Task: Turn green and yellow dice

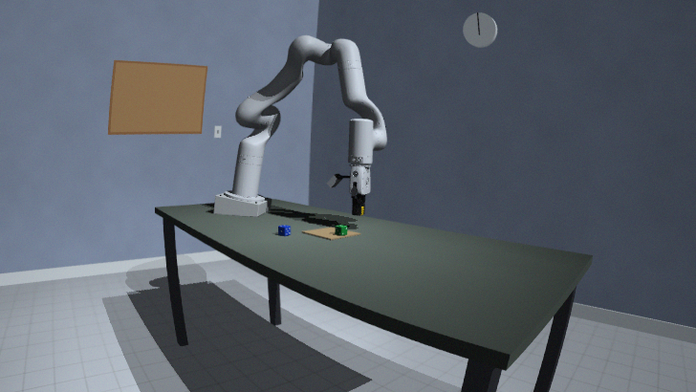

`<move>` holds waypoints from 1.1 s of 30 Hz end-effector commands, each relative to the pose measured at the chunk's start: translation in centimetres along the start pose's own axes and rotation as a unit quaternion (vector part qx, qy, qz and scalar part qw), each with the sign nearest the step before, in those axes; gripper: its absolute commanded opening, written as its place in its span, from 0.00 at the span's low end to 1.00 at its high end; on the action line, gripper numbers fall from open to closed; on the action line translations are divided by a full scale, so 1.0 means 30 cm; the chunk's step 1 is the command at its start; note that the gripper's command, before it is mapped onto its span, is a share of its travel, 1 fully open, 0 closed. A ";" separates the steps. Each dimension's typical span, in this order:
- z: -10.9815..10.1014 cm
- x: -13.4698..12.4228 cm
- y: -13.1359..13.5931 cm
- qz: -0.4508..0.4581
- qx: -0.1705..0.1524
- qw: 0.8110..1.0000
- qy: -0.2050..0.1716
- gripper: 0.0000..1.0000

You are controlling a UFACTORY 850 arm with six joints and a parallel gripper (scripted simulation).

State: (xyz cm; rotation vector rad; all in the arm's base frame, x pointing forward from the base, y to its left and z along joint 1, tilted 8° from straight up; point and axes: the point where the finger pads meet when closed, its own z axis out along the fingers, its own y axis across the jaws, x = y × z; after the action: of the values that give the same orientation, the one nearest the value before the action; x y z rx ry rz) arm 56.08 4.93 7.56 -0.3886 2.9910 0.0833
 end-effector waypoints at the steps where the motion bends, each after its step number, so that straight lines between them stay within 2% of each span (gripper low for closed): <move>1: -0.111 -0.004 0.001 0.000 0.001 1.000 -0.001 0.27; 6: -0.163 -0.003 0.001 0.000 0.001 1.000 -0.001 0.27; 17: -0.165 0.000 -0.004 0.002 0.001 1.000 0.000 0.27; 18: -0.166 0.017 -0.030 0.015 0.001 1.000 0.000 0.27; 20: -0.171 0.111 -0.151 0.079 0.000 0.997 0.000 0.27; 21: -0.171 0.111 -0.151 0.079 0.000 0.997 0.000 0.27; 22: -0.174 0.157 -0.204 0.109 0.000 0.994 0.000 0.27; 24: -0.175 0.176 -0.223 0.121 0.000 0.993 0.000 0.27; 25: -0.178 0.237 -0.284 0.158 0.001 0.987 -0.001 0.27; 26: -0.178 0.237 -0.284 0.158 0.001 0.987 -0.001 0.27; 27: -0.181 0.283 -0.325 0.185 0.001 0.983 -0.001 0.27; 33: -0.183 0.309 -0.347 0.200 0.001 0.980 -0.001 0.27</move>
State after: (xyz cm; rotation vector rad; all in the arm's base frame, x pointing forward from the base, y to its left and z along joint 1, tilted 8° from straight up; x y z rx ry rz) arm 49.65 -6.82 11.29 0.1780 3.0263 0.1073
